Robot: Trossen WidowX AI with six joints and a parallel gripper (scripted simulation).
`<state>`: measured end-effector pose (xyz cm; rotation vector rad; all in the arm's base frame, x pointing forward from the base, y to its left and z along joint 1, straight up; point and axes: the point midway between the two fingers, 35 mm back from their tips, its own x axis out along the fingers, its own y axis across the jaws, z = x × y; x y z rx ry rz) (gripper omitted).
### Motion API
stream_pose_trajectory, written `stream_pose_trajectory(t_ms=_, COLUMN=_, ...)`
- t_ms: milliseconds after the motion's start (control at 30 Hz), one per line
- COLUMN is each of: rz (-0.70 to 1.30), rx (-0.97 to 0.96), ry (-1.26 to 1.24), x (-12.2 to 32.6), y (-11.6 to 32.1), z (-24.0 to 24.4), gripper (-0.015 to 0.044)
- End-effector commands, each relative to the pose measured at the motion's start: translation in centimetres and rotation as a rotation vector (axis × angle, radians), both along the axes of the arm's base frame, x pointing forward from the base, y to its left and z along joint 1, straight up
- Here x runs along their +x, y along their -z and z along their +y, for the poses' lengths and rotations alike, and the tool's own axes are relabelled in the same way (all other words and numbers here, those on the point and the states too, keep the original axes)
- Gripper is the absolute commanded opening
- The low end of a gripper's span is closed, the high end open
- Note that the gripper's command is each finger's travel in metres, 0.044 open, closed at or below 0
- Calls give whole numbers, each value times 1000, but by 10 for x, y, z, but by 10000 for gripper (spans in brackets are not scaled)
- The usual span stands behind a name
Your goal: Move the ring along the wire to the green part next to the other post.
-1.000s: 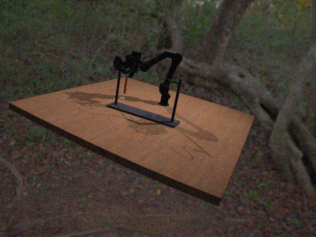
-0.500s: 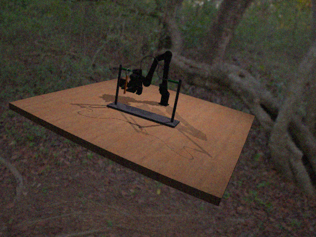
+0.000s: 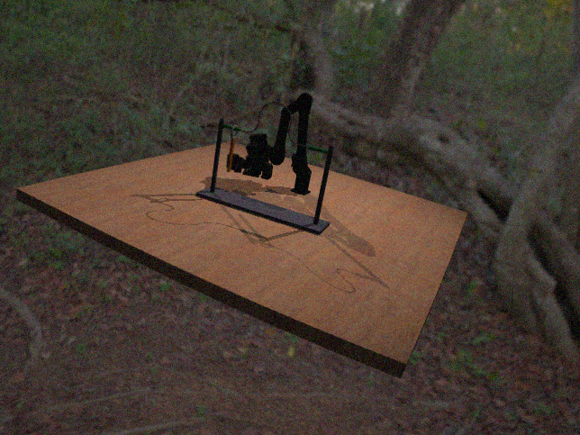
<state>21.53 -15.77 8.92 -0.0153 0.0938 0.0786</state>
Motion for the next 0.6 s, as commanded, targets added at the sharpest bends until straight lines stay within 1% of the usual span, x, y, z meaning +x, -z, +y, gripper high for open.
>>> stream_pose_trajectory(t_ms=0, rz=-2, rx=-4, ry=-1, x=16, y=-16, z=1, gripper=160)
stream_pose_trajectory(t_ms=167, rz=-14, rx=-2, ry=0, x=35, y=-37, z=7, gripper=160)
stream_pose_trajectory(t_ms=567, rz=-13, rx=-2, ry=0, x=45, y=-38, z=6, gripper=160)
